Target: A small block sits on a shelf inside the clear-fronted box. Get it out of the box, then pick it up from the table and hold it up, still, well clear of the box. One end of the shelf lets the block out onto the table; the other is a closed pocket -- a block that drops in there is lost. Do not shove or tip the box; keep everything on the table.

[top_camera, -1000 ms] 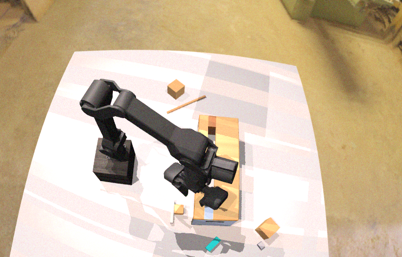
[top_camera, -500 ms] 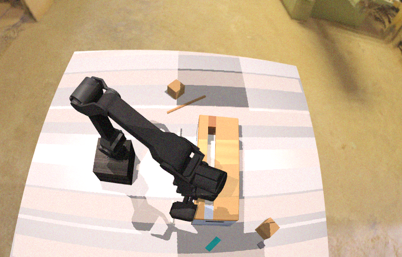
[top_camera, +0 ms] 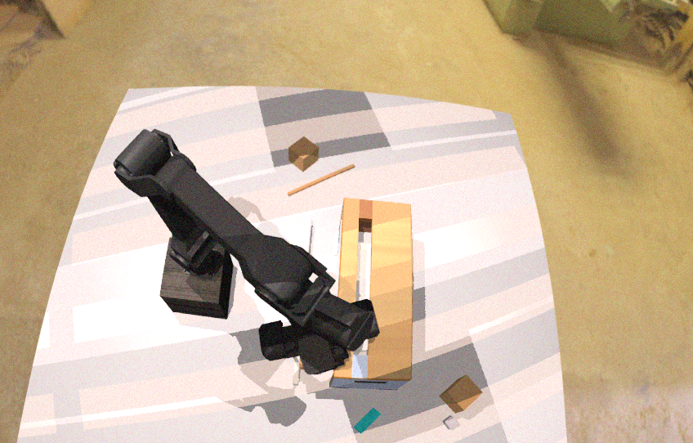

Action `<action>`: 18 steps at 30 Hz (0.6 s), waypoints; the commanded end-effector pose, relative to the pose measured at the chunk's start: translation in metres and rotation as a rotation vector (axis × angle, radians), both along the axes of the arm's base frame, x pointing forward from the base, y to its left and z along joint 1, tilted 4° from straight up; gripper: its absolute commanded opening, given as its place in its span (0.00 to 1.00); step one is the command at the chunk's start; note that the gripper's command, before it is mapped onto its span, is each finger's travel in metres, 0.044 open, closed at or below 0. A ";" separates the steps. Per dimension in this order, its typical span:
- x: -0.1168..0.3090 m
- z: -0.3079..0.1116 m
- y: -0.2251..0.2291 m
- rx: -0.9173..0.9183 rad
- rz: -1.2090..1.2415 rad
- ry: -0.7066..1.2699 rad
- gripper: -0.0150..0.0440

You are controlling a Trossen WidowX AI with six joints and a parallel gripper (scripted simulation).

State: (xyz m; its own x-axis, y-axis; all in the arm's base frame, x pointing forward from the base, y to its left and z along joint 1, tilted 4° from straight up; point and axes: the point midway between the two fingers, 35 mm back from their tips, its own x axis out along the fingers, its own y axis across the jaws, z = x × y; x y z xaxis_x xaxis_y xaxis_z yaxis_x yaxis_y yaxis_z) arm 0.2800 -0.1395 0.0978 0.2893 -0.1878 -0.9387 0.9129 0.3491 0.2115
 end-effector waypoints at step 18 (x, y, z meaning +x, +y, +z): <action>-0.021 -0.004 -0.001 0.729 -1.680 -0.290 0.74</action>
State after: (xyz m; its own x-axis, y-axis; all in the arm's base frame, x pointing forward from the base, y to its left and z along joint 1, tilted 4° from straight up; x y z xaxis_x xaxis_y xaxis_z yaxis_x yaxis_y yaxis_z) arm 0.2661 -0.1432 0.0988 0.3714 -0.0917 -0.9239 0.4925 -0.8242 0.2797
